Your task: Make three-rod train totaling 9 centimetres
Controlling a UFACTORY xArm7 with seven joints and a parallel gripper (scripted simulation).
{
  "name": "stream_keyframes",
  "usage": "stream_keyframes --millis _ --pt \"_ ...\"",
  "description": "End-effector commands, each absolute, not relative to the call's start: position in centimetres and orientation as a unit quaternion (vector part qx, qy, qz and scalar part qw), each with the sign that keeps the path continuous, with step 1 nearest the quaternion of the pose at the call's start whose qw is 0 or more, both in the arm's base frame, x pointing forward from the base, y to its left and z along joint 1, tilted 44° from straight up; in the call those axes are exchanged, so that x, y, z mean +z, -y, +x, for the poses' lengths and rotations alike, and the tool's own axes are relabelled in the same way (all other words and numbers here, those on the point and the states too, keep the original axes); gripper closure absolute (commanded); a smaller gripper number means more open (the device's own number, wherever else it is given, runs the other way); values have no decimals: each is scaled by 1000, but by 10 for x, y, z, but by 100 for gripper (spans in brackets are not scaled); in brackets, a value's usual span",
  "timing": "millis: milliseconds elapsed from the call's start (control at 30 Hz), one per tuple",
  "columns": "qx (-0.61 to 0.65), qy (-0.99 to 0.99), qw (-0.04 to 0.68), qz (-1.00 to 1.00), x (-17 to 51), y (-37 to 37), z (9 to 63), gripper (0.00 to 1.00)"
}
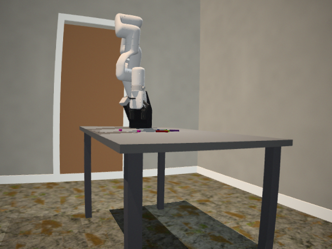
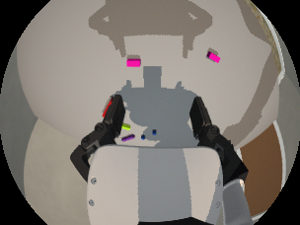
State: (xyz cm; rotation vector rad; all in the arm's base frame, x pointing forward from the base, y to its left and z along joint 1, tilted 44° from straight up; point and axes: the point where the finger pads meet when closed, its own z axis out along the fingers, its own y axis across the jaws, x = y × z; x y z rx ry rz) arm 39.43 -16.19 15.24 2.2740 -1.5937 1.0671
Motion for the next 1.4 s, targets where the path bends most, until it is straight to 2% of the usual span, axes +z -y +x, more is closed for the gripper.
stream_keyframes --millis 0,967,1367 --pt "367 594 51 714 151 165 388 0" --pt "354 849 -114 375 137 186 341 0" --pt "351 859 -122 353 136 187 338 0"
